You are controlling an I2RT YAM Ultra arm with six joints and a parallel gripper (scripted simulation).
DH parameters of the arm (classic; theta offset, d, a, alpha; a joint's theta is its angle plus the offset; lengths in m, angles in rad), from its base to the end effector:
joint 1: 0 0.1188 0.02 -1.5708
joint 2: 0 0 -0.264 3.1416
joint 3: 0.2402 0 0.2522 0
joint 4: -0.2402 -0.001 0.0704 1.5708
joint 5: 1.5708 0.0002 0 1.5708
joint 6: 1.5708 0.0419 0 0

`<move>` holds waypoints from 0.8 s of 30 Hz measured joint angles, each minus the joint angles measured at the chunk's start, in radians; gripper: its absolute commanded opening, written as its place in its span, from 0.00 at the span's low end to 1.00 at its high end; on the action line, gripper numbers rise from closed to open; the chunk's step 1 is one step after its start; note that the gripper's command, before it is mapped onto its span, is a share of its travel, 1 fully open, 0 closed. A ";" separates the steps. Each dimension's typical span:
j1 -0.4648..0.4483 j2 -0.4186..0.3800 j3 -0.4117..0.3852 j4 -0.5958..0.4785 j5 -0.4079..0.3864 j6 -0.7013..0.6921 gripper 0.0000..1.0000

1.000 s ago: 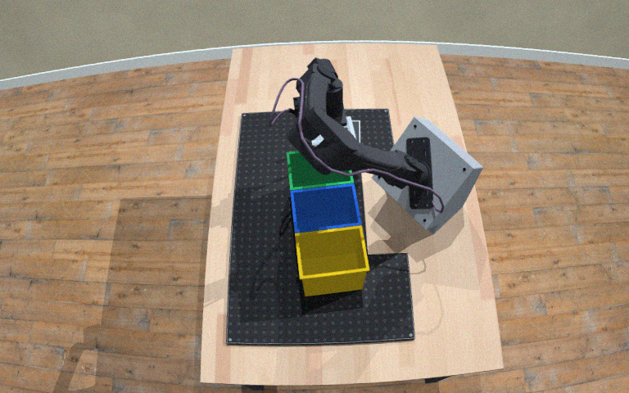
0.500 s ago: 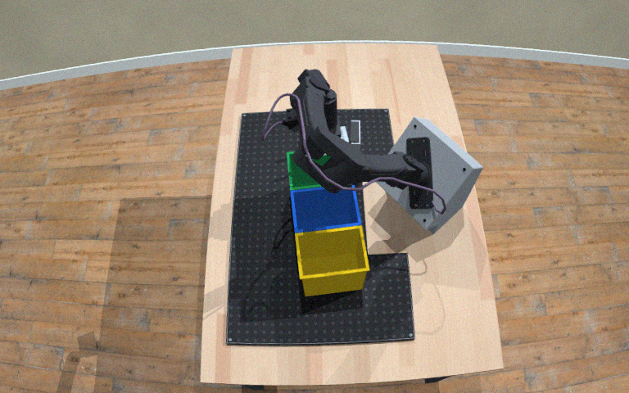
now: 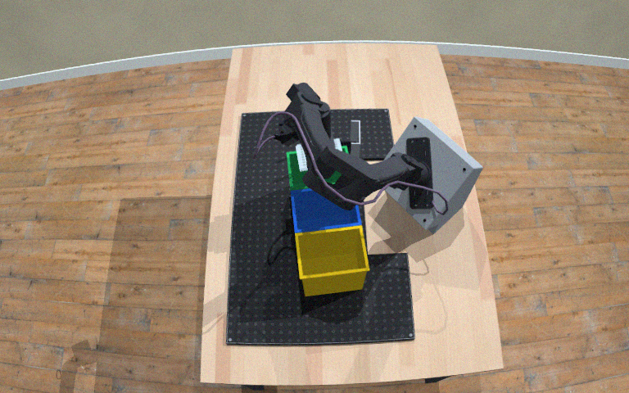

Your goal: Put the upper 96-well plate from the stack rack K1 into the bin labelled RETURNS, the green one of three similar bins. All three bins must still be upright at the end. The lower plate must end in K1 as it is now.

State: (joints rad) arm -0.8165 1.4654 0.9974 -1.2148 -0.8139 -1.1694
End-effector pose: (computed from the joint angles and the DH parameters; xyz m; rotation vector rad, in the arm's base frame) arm 0.1781 -0.1436 0.2259 -0.3688 2.4029 0.6863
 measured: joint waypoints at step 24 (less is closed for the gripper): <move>0.026 -0.063 -0.010 -0.014 -0.008 0.084 0.00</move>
State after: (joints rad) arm -0.7902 1.4021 0.9871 -1.2293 -0.8219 -1.0855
